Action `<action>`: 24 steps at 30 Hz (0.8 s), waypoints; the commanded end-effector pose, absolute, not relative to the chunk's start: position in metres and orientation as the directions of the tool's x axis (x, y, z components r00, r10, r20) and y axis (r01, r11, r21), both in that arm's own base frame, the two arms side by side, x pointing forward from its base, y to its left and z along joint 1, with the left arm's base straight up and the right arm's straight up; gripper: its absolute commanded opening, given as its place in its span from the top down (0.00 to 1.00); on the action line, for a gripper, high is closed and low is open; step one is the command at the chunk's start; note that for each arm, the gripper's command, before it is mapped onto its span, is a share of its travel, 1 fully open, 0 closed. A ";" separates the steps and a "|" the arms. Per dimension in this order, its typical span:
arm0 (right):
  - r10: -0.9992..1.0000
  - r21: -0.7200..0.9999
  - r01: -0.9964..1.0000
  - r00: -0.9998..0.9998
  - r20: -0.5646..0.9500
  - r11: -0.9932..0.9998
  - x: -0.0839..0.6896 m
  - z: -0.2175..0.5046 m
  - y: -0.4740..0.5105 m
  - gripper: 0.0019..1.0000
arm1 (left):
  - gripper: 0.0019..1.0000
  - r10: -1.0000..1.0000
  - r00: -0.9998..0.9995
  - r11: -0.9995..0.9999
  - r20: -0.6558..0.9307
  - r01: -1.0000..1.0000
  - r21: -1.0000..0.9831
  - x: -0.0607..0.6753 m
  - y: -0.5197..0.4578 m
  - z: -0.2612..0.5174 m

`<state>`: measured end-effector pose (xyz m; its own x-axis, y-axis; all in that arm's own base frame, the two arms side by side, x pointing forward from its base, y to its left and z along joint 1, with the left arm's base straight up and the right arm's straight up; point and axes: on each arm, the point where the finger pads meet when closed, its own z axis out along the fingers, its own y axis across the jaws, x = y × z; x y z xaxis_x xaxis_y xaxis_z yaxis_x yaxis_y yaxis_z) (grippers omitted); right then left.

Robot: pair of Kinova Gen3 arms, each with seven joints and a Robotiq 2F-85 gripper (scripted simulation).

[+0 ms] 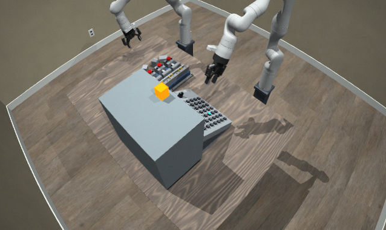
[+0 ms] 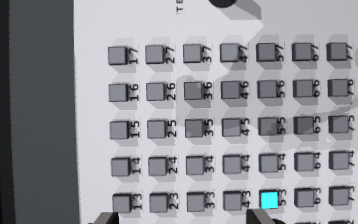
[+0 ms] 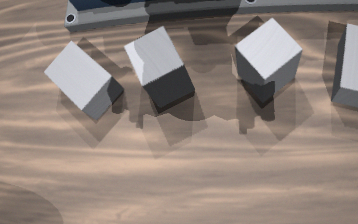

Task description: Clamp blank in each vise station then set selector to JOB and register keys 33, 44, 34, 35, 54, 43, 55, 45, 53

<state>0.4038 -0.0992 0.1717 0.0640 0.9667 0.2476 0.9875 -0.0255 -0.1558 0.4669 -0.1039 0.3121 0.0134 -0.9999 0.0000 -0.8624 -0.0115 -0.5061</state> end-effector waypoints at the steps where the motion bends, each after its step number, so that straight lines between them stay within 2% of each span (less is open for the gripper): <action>1: 0.950 -0.114 0.963 -0.213 0.230 0.243 0.431 0.189 -0.045 0.00 | 0.00 -1.000 0.013 -0.012 0.001 -0.862 -0.508 0.467 -0.104 0.313; 8: 0.832 -0.064 0.839 -0.520 0.195 0.540 0.453 0.214 0.035 0.00 | 0.00 -1.000 0.013 -0.012 0.001 -0.862 -0.508 0.467 -0.104 0.313; 10: 0.832 -0.064 0.839 -0.520 0.195 0.540 0.453 0.214 0.035 0.00 | 0.00 -1.000 0.013 -0.012 0.001 -0.862 -0.508 0.467 -0.104 0.313; 11: 0.751 -0.046 0.756 -0.637 0.175 0.653 0.460 0.225 0.069 0.00 | 0.00 -1.000 0.013 -0.012 0.001 -0.862 -0.508 0.467 -0.104 0.313; 15: 0.627 -0.026 0.631 -0.765 0.144 0.776 0.463 0.240 0.112 0.00 | 0.00 -1.000 0.013 -0.012 0.001 -0.862 -0.508 0.467 -0.104 0.313; 24: 0.243 0.003 0.244 -0.969 0.051 0.970 0.455 0.278 0.215 0.00 | 0.00 -1.000 0.013 -0.012 0.001 -0.862 -0.508 0.467 -0.104 0.313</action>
